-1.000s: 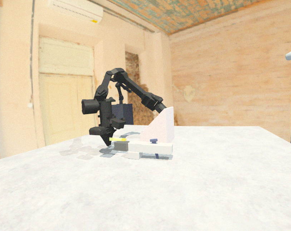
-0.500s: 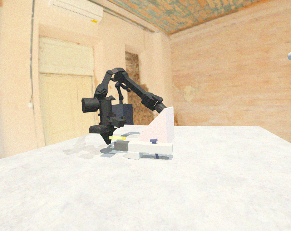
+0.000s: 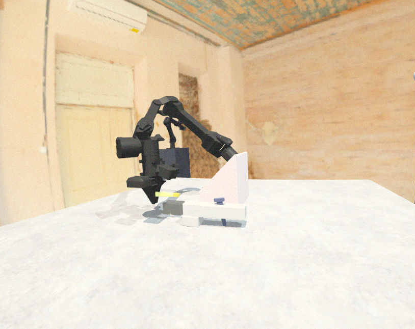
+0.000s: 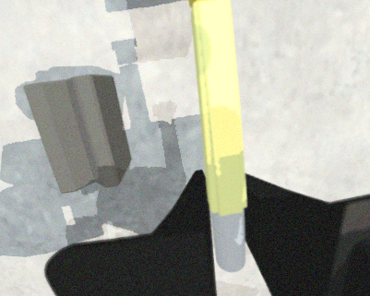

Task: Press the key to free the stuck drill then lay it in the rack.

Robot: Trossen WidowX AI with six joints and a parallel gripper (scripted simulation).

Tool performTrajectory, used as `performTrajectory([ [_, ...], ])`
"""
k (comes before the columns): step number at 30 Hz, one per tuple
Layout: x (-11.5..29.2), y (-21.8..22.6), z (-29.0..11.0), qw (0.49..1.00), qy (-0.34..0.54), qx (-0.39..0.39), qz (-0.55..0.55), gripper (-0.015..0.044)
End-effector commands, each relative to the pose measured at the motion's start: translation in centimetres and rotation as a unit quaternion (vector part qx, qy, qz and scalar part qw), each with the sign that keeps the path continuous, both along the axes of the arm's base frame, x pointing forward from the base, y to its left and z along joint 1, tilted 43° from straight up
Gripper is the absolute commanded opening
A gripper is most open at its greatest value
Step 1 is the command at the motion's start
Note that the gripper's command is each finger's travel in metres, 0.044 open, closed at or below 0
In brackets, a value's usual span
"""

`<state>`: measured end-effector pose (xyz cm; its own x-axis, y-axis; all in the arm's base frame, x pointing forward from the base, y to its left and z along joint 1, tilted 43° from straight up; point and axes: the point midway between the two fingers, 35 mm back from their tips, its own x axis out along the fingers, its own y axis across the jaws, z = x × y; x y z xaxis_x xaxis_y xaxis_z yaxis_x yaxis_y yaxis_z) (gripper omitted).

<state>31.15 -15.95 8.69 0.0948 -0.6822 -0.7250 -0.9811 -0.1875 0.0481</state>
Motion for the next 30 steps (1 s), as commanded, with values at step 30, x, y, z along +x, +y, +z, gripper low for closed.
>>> performTrajectory([
  [30,-2.9,-1.2,0.7,1.000,-0.002,-0.002,-0.002,0.0000],
])
